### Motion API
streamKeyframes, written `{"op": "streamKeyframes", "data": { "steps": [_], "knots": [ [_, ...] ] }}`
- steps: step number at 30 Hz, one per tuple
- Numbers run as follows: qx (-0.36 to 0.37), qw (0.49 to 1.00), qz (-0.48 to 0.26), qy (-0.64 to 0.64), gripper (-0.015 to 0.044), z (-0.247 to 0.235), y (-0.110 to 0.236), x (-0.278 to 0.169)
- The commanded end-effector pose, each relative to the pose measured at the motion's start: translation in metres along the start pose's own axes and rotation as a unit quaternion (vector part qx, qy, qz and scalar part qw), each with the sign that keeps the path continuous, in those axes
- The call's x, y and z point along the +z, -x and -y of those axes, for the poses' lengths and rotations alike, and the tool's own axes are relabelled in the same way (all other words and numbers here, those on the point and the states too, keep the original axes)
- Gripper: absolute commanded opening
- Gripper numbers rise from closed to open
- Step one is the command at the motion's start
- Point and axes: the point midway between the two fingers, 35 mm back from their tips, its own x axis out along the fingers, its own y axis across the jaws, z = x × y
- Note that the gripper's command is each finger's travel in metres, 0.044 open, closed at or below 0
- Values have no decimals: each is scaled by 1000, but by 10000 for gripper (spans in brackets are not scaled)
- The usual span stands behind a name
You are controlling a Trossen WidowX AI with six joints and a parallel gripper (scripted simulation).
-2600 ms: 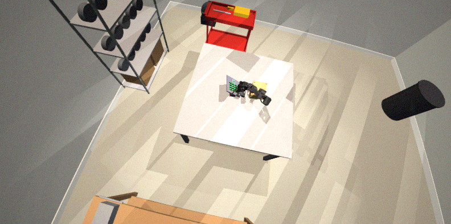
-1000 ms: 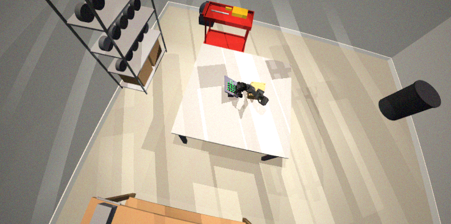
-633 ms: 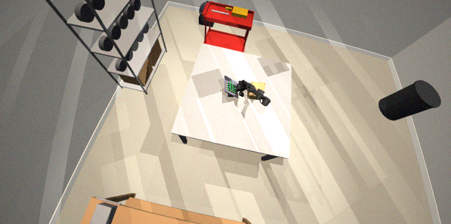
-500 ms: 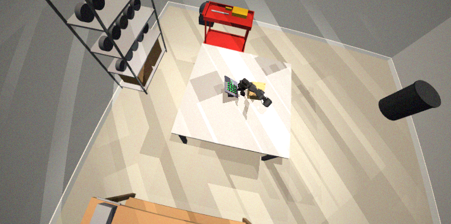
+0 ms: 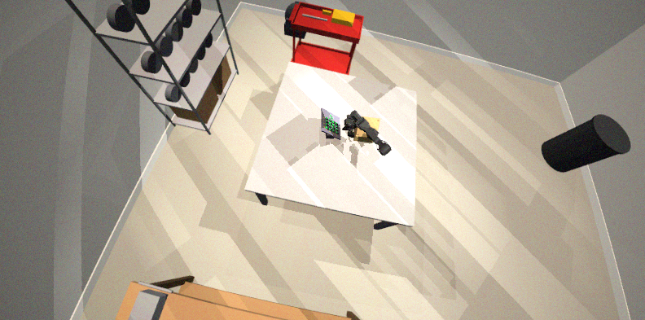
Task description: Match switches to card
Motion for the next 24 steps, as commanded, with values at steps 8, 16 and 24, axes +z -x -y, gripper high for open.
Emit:
{"op": "streamKeyframes", "data": {
  "steps": [8, 16, 24],
  "knots": [
    [3, 1000, -12, -1, 0, -2, -32, -2],
    [3, 1000, -11, -1, 0, -3, -42, -2],
    [3, 1000, -12, -1, 0, -2, -53, -2]
  ]
}}
